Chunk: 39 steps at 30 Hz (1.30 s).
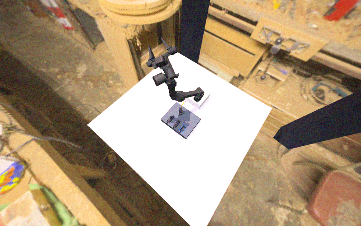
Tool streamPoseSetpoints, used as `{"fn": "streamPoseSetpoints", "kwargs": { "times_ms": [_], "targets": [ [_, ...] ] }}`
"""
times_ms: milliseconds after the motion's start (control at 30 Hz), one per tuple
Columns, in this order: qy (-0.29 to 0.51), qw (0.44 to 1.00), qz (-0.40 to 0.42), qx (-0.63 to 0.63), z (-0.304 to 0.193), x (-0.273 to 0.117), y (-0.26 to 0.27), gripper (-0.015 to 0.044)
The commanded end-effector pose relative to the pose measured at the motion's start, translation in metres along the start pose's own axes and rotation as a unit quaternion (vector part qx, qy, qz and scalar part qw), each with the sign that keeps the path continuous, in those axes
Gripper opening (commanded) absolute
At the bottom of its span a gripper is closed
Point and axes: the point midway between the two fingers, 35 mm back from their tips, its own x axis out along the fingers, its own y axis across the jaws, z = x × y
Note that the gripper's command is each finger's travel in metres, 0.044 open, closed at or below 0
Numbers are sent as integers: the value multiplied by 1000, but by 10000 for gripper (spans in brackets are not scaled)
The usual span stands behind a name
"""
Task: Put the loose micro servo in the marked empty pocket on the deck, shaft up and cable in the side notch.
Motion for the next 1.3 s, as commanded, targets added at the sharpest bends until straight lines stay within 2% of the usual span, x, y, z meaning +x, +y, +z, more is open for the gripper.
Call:
{"fn": "streamPoseSetpoints", "kwargs": {
  "times_ms": [0, 33, 500, 1267],
  "targets": [
    [0, 1000, -1, -1, 0, 0, 0, 426],
    [0, 1000, -3, 0, -1, 1, -1, 440],
    [9, 997, -69, 14, -21, 20, -40, 440],
    [25, 971, -236, 39, -70, 38, -135, 440]
  ]
}}
